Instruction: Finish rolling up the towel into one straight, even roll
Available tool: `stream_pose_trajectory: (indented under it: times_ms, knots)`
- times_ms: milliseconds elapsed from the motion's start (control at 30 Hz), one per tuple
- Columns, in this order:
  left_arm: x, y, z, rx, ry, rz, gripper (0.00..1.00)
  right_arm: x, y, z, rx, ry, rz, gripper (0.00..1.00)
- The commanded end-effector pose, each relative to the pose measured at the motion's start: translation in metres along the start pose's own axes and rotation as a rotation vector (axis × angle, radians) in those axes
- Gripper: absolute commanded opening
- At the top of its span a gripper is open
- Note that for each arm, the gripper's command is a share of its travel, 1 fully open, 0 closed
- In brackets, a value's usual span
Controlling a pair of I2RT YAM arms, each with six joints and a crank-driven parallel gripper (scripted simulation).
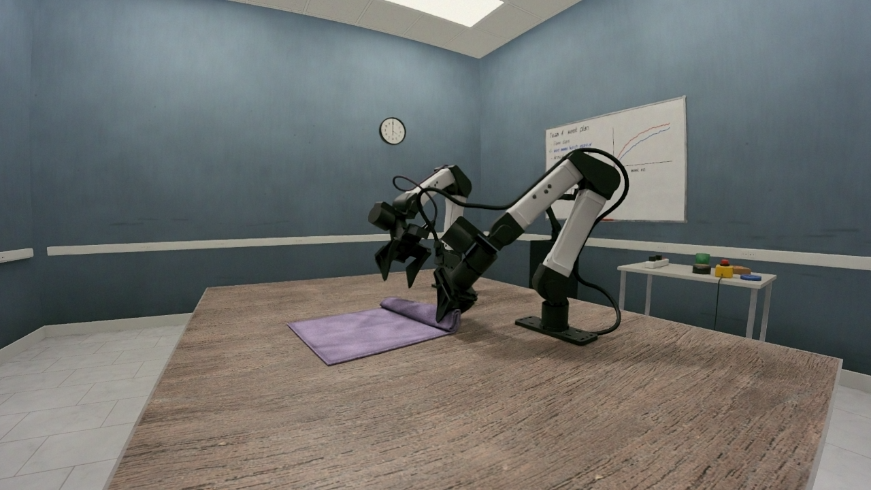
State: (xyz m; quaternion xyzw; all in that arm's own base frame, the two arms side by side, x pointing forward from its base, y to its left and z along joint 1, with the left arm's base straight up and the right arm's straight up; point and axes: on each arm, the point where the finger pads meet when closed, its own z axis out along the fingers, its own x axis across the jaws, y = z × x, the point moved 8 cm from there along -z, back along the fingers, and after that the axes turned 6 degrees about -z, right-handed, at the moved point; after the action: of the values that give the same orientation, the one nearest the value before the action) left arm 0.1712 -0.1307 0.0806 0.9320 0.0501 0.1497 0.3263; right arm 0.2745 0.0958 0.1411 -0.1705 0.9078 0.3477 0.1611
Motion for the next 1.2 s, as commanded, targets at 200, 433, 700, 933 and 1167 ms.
stream_pose_trajectory:
  times_ms: [200, 433, 700, 933, 1167]
  knots:
    - [0.006, 0.007, 0.002, -0.025, 0.026, 0.018, 0.23, -0.003, 0.001, -0.001, 0.012, 0.016, -0.007, 0.98]
    - [0.006, 0.007, 0.002, -0.025, 0.025, 0.017, 0.22, -0.003, 0.001, -0.001, 0.012, 0.016, -0.007, 0.98]
    - [0.011, 0.008, 0.001, -0.018, -0.038, -0.035, 0.22, -0.003, 0.001, -0.001, 0.012, 0.016, -0.006, 0.98]
    - [0.021, 0.009, 0.001, -0.005, -0.158, -0.134, 0.22, -0.004, 0.0, -0.001, 0.013, 0.015, -0.005, 0.98]
    - [0.03, 0.01, 0.001, 0.007, -0.267, -0.223, 0.22, -0.005, -0.001, -0.002, 0.013, 0.014, -0.005, 0.98]
